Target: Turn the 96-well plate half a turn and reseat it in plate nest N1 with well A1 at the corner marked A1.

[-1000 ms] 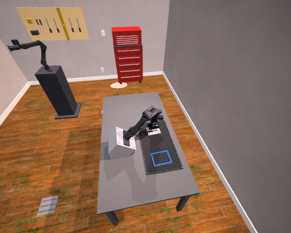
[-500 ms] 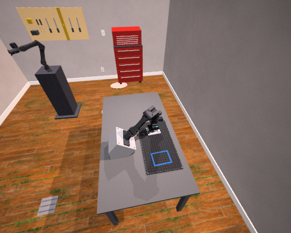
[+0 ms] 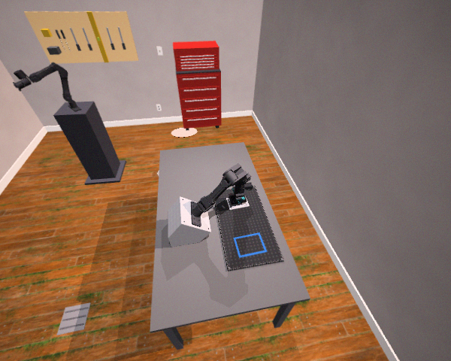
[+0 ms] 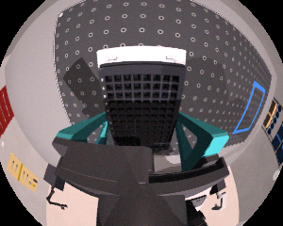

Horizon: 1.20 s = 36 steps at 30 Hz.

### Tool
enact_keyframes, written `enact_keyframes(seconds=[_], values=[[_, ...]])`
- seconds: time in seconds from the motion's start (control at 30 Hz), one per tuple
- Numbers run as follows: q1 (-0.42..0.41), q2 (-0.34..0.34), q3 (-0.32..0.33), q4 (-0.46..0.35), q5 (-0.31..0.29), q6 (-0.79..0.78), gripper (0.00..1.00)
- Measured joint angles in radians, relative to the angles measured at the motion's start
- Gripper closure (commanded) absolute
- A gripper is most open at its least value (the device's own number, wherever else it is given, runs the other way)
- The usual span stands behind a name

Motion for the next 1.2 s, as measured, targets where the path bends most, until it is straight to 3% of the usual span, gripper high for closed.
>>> enact_keyframes(seconds=[0.4,1.2], values=[[-0.025,0.053,-0.011,0.067,-0.013,-0.022,1.0],[-0.027,0.053,-0.023,0.098,-0.015,-0.031,1.0]])
